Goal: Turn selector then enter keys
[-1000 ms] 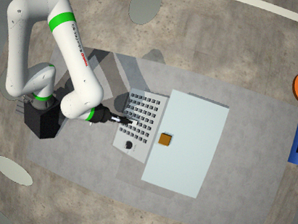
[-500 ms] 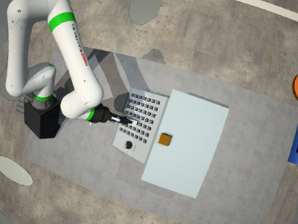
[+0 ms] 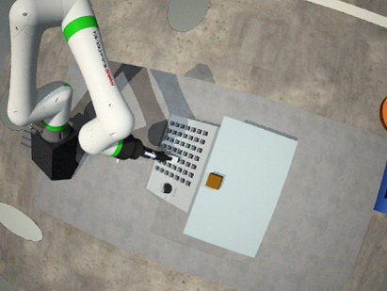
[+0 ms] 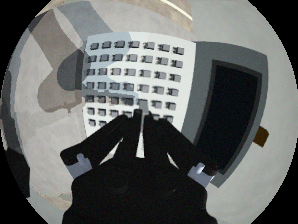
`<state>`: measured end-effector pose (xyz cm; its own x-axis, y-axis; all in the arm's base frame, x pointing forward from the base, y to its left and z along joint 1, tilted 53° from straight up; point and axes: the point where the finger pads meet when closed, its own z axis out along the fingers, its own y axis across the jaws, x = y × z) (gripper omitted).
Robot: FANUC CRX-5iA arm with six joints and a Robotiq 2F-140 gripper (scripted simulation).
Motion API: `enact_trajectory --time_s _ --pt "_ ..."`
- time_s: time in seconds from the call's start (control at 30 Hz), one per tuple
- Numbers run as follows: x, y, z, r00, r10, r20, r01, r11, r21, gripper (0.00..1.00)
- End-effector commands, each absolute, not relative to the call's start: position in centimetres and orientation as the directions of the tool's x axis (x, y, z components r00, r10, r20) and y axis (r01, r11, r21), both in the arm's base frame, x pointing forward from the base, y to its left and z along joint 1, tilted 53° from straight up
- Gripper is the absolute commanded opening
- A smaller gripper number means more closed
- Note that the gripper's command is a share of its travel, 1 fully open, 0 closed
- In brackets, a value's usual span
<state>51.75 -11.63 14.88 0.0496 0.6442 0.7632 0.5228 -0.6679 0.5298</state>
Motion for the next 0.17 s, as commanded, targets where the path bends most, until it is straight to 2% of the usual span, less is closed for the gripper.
enact_trajectory --time_s 0.0,0.13 --pt "51.74 -11.66 14.89 0.050 0.644 0.763 0.522 -0.668 0.530 0.00" --pt "51.74 -11.66 14.89 0.050 0.644 0.763 0.522 -0.668 0.530 0.00"
